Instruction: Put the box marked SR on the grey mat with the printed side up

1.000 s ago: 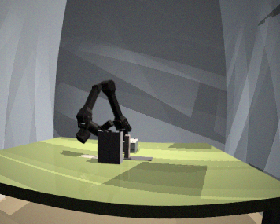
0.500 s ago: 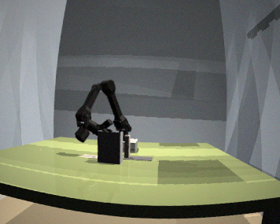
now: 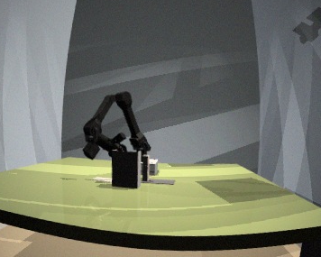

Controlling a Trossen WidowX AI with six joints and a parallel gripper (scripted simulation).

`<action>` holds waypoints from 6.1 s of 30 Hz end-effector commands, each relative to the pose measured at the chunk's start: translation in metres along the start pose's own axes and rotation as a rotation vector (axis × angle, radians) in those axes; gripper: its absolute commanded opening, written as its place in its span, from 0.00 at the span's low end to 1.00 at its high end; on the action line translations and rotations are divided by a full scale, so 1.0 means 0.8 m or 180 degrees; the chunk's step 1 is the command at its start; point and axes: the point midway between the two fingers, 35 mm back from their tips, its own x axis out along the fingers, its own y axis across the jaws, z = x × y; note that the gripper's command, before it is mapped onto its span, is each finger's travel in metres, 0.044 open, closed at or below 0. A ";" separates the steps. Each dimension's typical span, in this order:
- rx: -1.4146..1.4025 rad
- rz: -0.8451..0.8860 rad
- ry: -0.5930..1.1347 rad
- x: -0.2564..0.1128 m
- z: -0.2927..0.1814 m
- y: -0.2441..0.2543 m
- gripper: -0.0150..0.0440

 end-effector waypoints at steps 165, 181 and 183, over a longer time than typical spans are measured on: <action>0.1987 -0.2858 0.1408 0.069 0.099 0.029 1.00; 0.2129 -0.3444 0.1414 0.068 0.106 0.027 1.00; 0.2141 -0.3524 0.1391 0.068 0.108 0.027 1.00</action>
